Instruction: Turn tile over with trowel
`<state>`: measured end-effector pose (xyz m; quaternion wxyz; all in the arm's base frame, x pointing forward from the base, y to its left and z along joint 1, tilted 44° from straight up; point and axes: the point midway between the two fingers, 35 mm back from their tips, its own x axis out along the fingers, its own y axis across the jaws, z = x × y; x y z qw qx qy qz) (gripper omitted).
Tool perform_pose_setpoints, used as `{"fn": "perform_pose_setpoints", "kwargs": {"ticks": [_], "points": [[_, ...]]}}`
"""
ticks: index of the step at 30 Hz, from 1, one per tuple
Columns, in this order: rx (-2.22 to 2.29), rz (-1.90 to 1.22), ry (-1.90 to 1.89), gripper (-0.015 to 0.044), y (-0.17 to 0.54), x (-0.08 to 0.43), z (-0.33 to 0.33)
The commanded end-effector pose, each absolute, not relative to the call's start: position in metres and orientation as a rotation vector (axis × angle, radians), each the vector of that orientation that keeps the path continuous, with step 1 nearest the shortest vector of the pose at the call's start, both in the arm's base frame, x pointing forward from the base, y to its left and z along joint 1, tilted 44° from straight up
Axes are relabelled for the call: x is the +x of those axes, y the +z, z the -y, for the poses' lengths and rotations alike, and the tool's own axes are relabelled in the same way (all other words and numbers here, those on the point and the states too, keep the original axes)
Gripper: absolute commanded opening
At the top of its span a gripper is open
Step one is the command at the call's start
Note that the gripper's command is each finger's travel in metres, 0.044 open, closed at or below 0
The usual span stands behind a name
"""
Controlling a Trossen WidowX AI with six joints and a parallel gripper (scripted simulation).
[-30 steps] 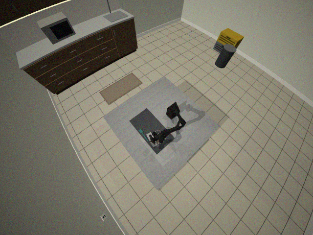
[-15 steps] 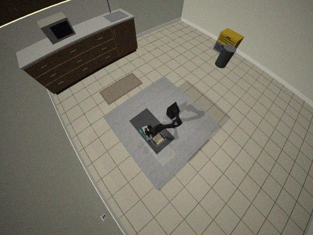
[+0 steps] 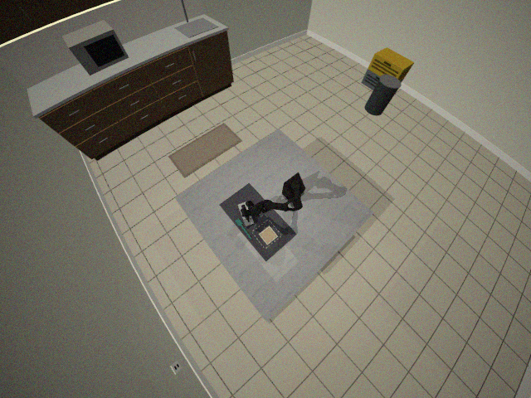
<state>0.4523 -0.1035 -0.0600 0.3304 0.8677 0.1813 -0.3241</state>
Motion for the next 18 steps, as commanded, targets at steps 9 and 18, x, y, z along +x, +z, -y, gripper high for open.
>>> {"fn": "perform_pose_setpoints", "kwargs": {"ticks": [9,18], "points": [[2.303,-0.439,-0.883,0.0000,-0.101,0.403,0.148],[2.338,-0.419,-0.903,0.0000,-0.127,0.361,0.168]]}}
